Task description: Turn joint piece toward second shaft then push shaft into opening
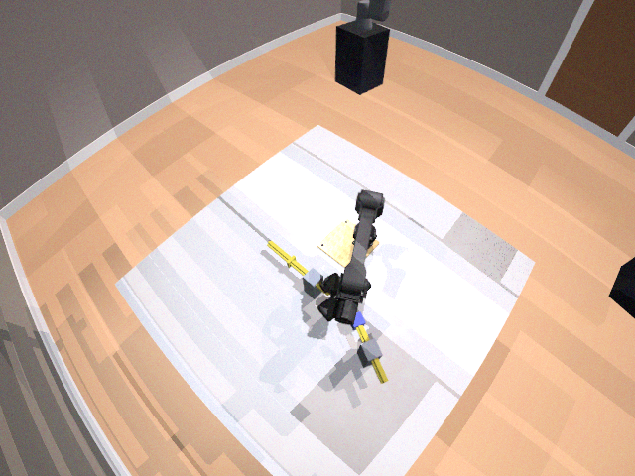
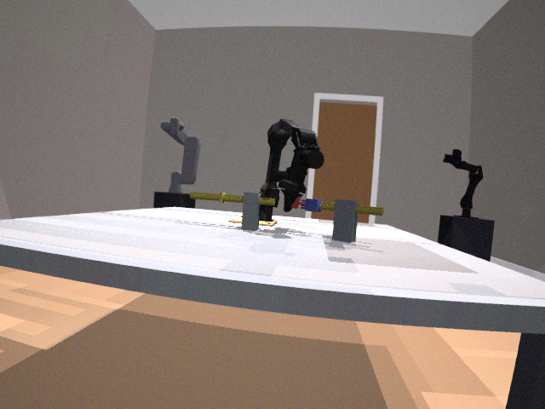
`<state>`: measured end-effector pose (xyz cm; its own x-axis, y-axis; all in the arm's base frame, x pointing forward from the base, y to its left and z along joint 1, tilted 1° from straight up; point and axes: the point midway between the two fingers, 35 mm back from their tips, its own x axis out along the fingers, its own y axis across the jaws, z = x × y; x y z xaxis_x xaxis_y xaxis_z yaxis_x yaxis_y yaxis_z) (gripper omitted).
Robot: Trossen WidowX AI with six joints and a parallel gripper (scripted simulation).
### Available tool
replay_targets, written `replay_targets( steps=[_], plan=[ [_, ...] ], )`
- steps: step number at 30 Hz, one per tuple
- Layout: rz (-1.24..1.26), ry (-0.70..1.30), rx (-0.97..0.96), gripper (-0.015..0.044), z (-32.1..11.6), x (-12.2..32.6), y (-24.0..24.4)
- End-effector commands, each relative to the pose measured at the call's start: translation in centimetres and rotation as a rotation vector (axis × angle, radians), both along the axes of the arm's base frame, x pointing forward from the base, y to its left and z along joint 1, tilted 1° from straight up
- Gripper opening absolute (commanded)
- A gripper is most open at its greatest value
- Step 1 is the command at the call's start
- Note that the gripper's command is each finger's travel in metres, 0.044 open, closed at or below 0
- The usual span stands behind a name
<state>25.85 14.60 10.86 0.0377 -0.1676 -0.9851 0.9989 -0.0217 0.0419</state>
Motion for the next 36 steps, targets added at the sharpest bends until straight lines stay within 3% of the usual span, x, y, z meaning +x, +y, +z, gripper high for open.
replay_targets(
  steps=[1, 13, 30, 36],
  plan=[
    [0.006, 0.0, 0.01, 0.0, -0.05, 0.03, 0.0],
    [0.128, 0.01, 0.182, 0.0, -0.98, 0.68, 0.01],
    [0.129, 0.014, 0.183, 0.0, -0.97, 0.64, 0.04],
    [0.129, 0.014, 0.183, 0.0147, -0.97, 0.64, 0.04]
  ],
)
